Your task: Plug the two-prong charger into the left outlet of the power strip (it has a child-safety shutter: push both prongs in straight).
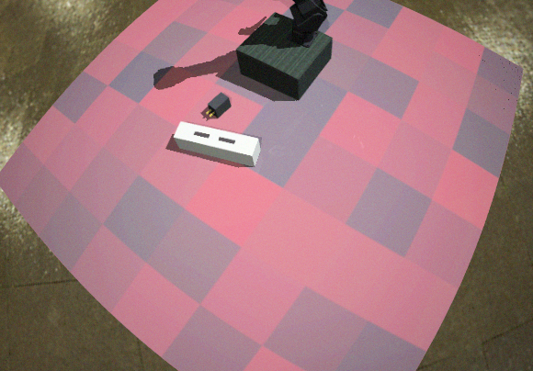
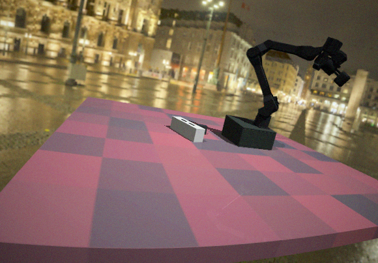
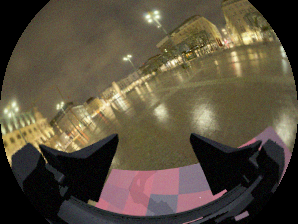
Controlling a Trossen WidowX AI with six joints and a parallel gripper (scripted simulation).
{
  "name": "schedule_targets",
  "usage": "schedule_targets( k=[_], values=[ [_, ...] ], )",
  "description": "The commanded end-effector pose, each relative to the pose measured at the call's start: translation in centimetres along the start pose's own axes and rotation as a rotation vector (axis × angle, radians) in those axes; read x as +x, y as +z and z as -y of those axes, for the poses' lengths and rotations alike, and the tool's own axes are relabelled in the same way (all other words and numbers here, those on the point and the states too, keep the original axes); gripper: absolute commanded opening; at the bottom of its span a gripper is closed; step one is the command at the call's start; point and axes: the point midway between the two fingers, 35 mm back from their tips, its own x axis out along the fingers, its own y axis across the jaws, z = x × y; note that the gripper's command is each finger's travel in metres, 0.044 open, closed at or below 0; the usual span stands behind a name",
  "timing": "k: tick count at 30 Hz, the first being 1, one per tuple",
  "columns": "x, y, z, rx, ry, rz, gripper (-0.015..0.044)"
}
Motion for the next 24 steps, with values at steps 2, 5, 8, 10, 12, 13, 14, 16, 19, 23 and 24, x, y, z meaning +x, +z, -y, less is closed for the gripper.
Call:
schedule_targets(
  k=[2, 5, 8, 10, 12, 13, 14, 16, 19, 23, 24],
  values=[
    [-0.8, 0.1, 2.6, 0.035, -0.102, 0.02, 0.044],
    [-1.4, 0.2, 3.9, 0.051, -0.153, 0.031, 0.044],
    [-2.0, 0.3, 5.2, 0.067, -0.201, 0.043, 0.044],
    [-2.5, 0.3, 6.0, 0.078, -0.232, 0.05, 0.044],
    [-3.0, 0.4, 6.9, 0.089, -0.264, 0.058, 0.044],
    [-3.2, 0.4, 7.3, 0.094, -0.28, 0.062, 0.044],
    [-3.5, 0.4, 7.7, 0.1, -0.296, 0.065, 0.044],
    [-4.0, 0.4, 8.5, 0.111, -0.327, 0.073, 0.044],
    [-4.9, 0.4, 9.7, 0.127, -0.374, 0.084, 0.044],
    [-6.2, 0.4, 11.2, 0.148, -0.437, 0.099, 0.044],
    [-6.5, 0.3, 11.5, 0.153, -0.453, 0.102, 0.044]
  ],
)
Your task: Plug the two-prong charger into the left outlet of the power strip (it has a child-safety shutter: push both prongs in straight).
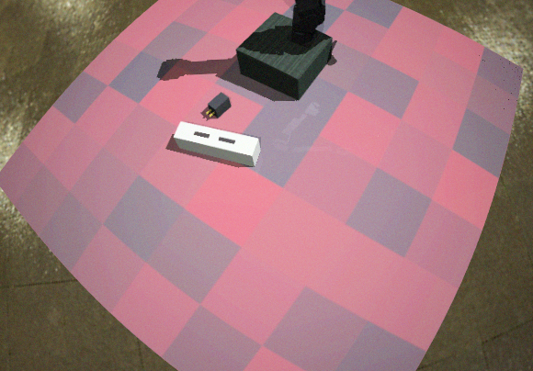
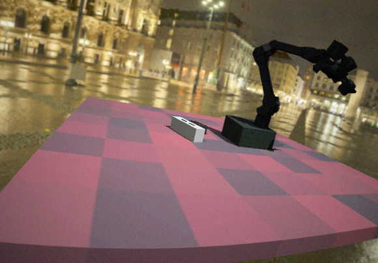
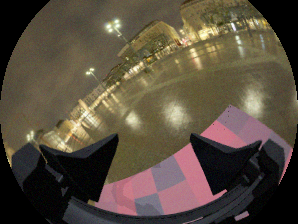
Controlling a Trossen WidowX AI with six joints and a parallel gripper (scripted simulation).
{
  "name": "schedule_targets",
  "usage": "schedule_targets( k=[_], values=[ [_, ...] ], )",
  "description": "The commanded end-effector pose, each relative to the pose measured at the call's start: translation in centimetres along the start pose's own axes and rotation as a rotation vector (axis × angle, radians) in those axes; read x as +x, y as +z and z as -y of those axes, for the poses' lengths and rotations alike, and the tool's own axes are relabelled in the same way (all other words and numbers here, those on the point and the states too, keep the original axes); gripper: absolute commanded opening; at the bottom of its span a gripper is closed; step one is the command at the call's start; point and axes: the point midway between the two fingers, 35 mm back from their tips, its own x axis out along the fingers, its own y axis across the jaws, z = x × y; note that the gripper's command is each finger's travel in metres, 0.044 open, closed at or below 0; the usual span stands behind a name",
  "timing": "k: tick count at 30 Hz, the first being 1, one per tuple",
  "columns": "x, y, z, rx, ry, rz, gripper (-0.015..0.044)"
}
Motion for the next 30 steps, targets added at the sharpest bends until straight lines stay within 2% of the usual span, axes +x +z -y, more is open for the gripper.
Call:
schedule_targets(
  k=[1, 30],
  values=[
    [-0.7, 0.3, 2.2, 0.024, -0.073, 0.015, 0.044],
    [-8.2, -0.1, 13.8, 0.288, -0.485, 0.13, 0.044]
  ],
)
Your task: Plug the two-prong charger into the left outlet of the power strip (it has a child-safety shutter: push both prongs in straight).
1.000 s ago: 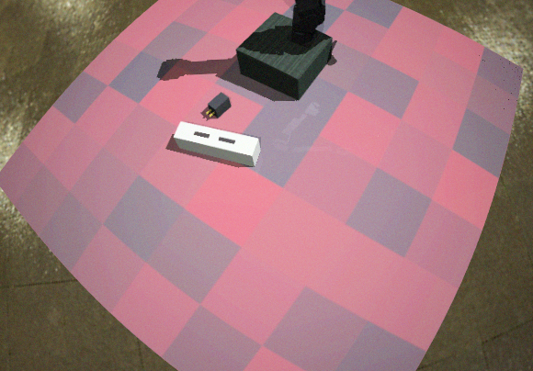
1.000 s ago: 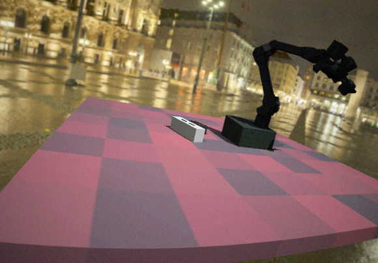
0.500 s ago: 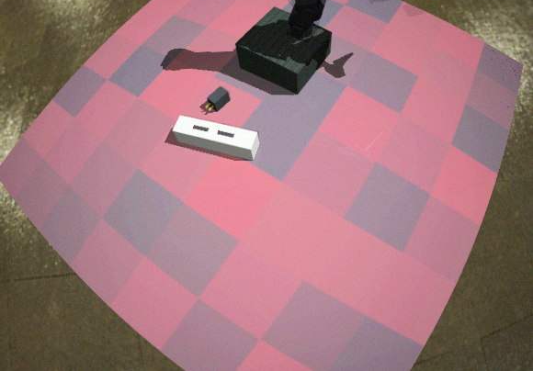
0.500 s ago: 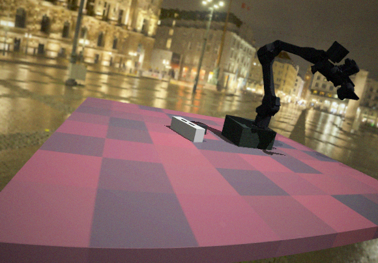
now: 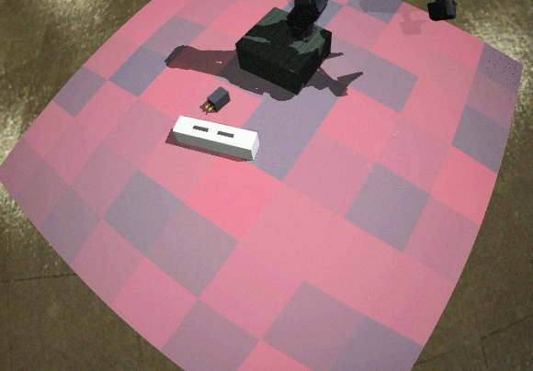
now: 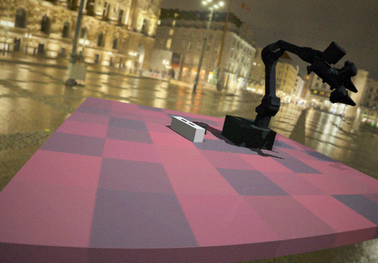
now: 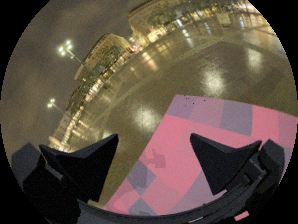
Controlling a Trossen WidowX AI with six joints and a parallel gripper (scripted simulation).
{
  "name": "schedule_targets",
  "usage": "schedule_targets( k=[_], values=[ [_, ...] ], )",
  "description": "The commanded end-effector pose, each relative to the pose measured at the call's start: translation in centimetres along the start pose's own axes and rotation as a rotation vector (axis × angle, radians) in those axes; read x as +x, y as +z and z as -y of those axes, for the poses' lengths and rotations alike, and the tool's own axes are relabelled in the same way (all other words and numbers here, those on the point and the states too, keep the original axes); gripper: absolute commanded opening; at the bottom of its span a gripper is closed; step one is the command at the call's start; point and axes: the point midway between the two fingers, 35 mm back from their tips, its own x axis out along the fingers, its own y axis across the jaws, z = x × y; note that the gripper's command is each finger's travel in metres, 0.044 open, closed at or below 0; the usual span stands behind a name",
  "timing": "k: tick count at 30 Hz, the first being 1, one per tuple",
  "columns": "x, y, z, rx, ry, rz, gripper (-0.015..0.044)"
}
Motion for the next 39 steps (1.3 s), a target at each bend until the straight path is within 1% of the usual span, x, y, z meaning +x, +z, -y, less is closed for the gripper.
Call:
schedule_targets(
  k=[1, 18, 32, 39],
  values=[
    [-0.7, 0.2, 2.0, 0.059, -0.057, 0.014, 0.044],
    [-4.1, 0.3, 9.9, 0.19, -0.294, 0.071, 0.044],
    [-8.1, -0.5, 15.7, 0.31, -0.475, 0.116, 0.044],
    [-10.2, -1.1, 17.6, 0.382, -0.548, 0.142, 0.044]
  ],
)
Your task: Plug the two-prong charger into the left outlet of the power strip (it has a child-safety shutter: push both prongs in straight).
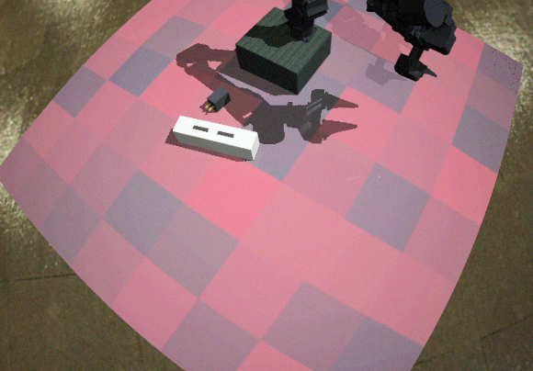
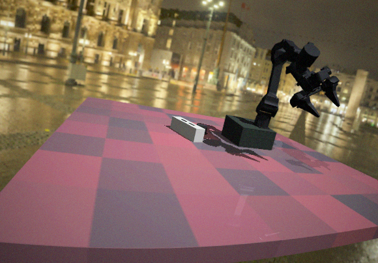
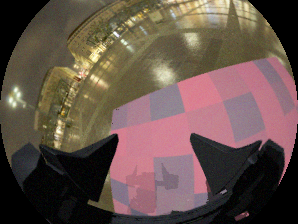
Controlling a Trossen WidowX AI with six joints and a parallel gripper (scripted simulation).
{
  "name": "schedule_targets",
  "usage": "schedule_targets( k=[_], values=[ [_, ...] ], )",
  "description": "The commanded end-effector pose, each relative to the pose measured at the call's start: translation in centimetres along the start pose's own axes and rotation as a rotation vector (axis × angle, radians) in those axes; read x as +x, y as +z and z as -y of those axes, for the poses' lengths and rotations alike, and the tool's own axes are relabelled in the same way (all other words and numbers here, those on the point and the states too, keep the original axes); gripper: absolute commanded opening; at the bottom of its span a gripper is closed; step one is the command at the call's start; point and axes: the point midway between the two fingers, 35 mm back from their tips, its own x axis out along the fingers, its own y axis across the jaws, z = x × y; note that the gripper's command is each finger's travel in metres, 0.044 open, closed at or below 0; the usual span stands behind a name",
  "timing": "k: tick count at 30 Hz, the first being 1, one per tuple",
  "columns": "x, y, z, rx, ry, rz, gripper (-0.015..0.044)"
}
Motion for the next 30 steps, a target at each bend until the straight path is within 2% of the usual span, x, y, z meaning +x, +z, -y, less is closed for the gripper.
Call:
schedule_targets(
  k=[1, 30],
  values=[
    [-0.5, 0.2, 1.7, 0.04, -0.046, 0.008, 0.044],
    [-5.7, -1.1, 15.4, 0.309, -0.393, 0.046, 0.044]
  ],
)
